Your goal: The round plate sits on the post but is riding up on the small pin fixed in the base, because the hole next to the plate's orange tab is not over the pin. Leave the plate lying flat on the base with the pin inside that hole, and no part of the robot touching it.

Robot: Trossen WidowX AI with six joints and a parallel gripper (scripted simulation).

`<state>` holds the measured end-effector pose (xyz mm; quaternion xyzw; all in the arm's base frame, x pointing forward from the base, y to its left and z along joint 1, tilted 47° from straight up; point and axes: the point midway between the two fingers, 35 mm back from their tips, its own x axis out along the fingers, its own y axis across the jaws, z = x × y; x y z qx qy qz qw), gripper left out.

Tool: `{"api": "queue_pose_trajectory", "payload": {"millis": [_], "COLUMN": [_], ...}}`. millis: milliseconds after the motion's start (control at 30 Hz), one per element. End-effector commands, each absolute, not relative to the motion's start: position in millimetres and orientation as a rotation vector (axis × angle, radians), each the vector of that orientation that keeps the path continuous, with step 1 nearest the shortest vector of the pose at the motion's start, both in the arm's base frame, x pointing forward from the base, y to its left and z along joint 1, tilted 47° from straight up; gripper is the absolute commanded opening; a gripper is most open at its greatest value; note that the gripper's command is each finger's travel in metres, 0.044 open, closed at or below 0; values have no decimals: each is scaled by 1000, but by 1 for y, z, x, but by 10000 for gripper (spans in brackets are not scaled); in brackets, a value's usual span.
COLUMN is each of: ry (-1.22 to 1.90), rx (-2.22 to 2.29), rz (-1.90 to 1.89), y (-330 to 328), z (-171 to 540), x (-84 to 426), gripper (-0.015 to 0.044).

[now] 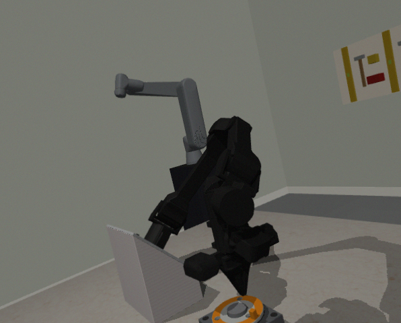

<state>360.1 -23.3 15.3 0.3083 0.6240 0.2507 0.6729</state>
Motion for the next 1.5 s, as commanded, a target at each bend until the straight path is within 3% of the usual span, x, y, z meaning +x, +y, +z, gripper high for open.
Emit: {"api": "queue_pose_trajectory", "payload": {"millis": [0,267,1467], "ry": [1404,1404,1404], "rx": [688,689,691], "rz": [570,572,573], "y": [-15,9,43], "z": [7,-17,15], "x": [361,363,355], "gripper": [0,0,0]}}
